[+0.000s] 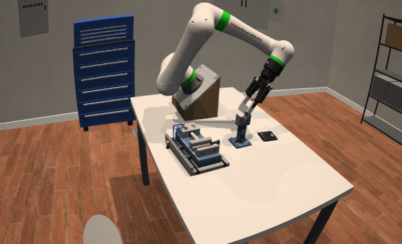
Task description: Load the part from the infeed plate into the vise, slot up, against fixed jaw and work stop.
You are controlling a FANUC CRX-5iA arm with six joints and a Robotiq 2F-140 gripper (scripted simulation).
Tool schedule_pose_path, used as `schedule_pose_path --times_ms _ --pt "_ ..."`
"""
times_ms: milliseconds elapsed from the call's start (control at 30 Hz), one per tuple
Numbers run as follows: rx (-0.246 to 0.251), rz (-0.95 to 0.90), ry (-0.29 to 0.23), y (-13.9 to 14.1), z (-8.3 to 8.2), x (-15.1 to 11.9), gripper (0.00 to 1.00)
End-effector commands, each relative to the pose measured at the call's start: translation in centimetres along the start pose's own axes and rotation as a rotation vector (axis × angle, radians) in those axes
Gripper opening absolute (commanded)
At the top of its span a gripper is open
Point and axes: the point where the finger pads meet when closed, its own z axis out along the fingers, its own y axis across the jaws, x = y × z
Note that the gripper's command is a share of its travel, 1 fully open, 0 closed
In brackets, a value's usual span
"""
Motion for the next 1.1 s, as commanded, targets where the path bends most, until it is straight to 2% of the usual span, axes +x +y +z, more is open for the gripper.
schedule_pose_path --times_ms 0,133,200,700,767,1067 --pt "0.001 0.0 -0.03 -0.01 -0.02 0.08 0.0" --pt "0.001 0.0 -0.072 -0.01 -0.01 0.18 0.0" --pt "0.001 0.0 -0.072 -0.01 -0.01 0.18 0.0" --pt "0.0 0.0 -0.247 -0.01 0.06 0.63 0.0" --pt "0.0 0.0 -0.247 -0.01 0.06 0.63 0.0" --pt "0.0 0.0 -0.354 -0.01 0.15 0.89 0.0"
